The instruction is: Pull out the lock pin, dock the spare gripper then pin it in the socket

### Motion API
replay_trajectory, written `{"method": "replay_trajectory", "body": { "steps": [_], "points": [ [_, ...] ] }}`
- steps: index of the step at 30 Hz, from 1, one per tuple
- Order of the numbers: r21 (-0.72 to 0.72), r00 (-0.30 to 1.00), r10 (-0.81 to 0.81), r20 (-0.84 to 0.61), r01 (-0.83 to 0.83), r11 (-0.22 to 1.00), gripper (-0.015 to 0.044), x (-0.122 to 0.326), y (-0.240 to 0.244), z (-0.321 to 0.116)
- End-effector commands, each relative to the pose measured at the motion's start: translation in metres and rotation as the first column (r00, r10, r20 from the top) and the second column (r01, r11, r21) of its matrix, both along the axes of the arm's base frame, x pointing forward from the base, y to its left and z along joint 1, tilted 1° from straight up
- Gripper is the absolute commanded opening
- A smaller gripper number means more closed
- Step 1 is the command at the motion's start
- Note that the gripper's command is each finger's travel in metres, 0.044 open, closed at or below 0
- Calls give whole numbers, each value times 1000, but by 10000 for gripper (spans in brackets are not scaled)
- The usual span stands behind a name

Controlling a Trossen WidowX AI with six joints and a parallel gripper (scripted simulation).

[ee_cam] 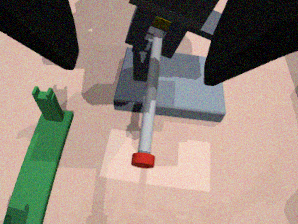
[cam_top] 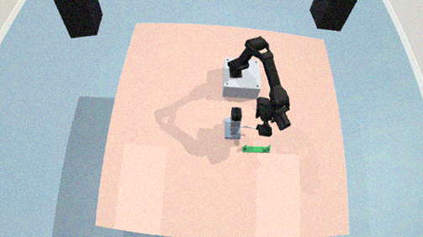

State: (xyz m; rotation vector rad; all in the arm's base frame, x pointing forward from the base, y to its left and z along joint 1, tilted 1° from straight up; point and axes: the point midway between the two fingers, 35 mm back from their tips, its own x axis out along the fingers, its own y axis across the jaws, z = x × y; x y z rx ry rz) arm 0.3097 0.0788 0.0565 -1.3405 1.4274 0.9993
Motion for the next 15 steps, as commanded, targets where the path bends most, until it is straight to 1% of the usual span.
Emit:
{"method": "replay_trajectory", "body": {
  "steps": [1,4,15],
  "points": [
    [-1,1000,2,-3,-2,1000,358,-1,-1,-1],
    [-1,1000,2,-3,-2,1000,436,-1,-1,-1],
    [-1,1000,2,-3,-2,1000,440,-1,-1,-1]
  ]
}}
